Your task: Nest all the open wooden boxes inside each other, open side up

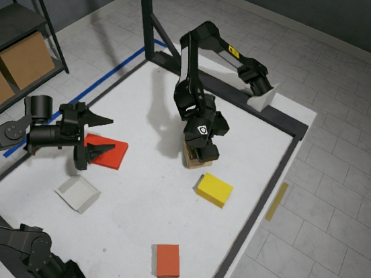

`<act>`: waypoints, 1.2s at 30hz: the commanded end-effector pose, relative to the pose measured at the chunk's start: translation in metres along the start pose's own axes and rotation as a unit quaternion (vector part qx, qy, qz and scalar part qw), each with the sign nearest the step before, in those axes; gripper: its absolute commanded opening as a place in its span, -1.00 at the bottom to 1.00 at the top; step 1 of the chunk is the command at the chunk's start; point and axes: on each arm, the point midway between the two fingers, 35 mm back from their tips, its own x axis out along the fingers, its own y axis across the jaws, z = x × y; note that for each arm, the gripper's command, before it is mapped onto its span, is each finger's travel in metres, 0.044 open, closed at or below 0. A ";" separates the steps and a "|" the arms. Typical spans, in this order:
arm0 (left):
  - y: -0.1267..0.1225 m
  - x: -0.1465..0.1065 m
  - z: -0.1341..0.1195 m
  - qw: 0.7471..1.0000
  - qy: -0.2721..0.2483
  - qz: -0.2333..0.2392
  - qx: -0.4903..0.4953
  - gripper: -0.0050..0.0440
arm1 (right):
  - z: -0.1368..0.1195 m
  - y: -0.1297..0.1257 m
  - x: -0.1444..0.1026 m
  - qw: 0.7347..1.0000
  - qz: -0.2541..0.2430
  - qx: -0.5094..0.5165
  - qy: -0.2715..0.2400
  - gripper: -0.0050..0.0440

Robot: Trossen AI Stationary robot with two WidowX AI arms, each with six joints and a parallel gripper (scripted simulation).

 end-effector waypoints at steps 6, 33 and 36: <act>0.004 0.000 -0.005 1.000 0.007 -0.006 0.006 -0.51 | 0.000 0.000 -0.001 1.000 0.002 0.002 0.000 0.84; 0.001 0.024 -0.002 1.000 0.006 -0.004 0.002 -0.51 | 0.000 0.000 -0.001 1.000 0.002 0.002 0.000 0.84; 0.001 0.024 -0.002 1.000 0.006 -0.004 0.003 -0.51 | 0.000 0.000 -0.001 1.000 0.002 0.002 0.000 0.84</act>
